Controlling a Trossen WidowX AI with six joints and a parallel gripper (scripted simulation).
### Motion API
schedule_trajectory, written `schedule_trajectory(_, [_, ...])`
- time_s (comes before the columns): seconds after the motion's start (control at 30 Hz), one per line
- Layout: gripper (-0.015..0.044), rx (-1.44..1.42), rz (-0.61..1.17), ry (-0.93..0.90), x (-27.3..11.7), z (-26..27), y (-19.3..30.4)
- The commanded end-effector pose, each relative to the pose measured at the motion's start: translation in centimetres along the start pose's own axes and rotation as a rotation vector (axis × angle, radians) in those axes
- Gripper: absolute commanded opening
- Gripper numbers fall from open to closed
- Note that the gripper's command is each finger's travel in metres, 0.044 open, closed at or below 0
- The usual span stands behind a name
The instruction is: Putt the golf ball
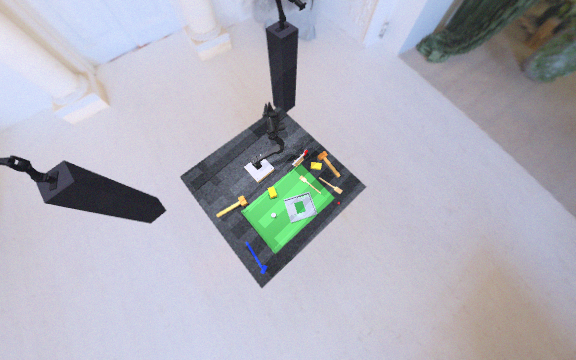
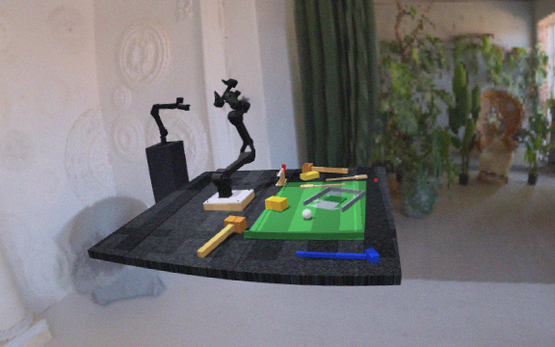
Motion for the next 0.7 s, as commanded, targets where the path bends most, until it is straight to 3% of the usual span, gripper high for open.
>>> schedule_trajectory(0.0, [0.0426,-0.006,0.006,-0.004,0.0,0.0,0.1])
schedule_trajectory(0.3, [0.044,-0.177,0.361,-0.224,1.5,1.6,10.8])
schedule_trajectory(0.67, [0.044,-0.234,0.663,-0.545,-2.4,4.6,20.2])
Point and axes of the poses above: the point midway between the two fingers, 35 mm back from their tips, its own x axis out along the fingers, its own z axis across the jaws, y = z × x, the point moved 6 cm from there along -x, back along the fingers, and after that the axes turned 9 degrees about -x, right-handed, at the moved point
